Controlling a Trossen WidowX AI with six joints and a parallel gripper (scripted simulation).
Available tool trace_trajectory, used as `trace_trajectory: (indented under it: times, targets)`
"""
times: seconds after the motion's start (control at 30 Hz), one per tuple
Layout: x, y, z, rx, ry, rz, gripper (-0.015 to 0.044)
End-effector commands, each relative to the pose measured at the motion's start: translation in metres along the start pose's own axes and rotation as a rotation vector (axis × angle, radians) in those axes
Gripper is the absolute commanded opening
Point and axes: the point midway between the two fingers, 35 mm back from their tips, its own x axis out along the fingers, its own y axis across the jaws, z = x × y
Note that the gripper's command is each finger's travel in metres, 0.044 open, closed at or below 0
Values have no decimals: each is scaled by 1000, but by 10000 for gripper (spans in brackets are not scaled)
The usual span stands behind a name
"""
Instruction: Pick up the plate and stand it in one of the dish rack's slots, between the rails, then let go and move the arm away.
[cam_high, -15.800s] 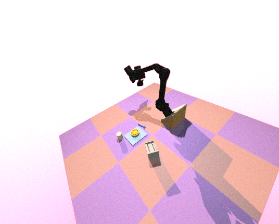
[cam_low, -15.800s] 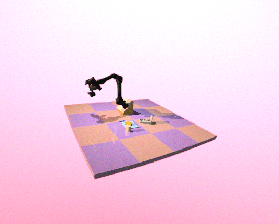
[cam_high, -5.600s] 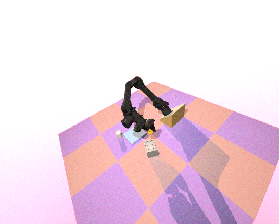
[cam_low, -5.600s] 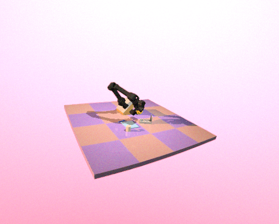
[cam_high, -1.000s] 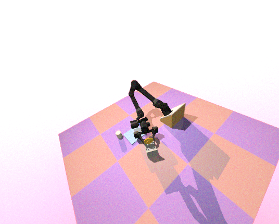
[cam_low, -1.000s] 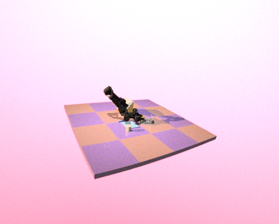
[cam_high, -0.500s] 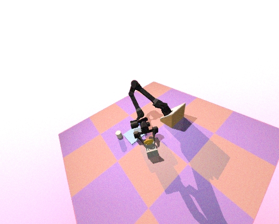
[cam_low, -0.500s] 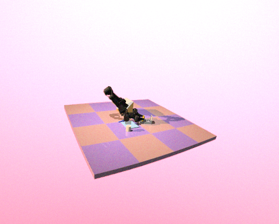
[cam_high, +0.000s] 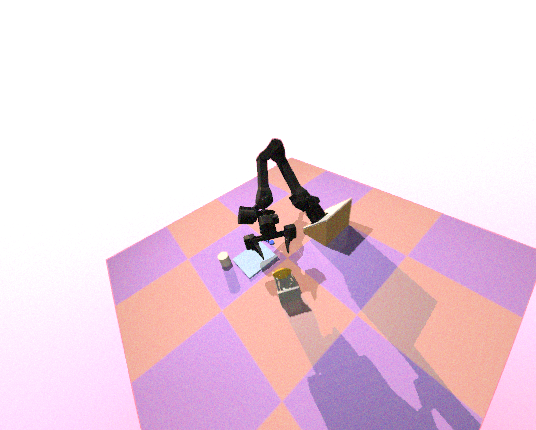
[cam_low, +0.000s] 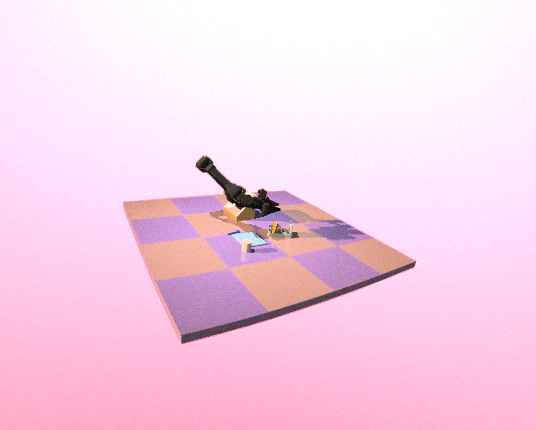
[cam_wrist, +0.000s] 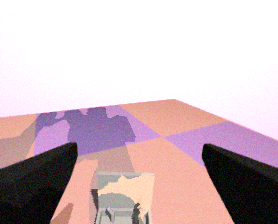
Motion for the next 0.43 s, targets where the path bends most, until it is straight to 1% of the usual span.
trace_trajectory:
  times: [0.0, 0.4]
  targets:
    - [0, 1, 3, 38, 21, 7, 400]
    - [6, 16, 6, 332, 267, 98, 400]
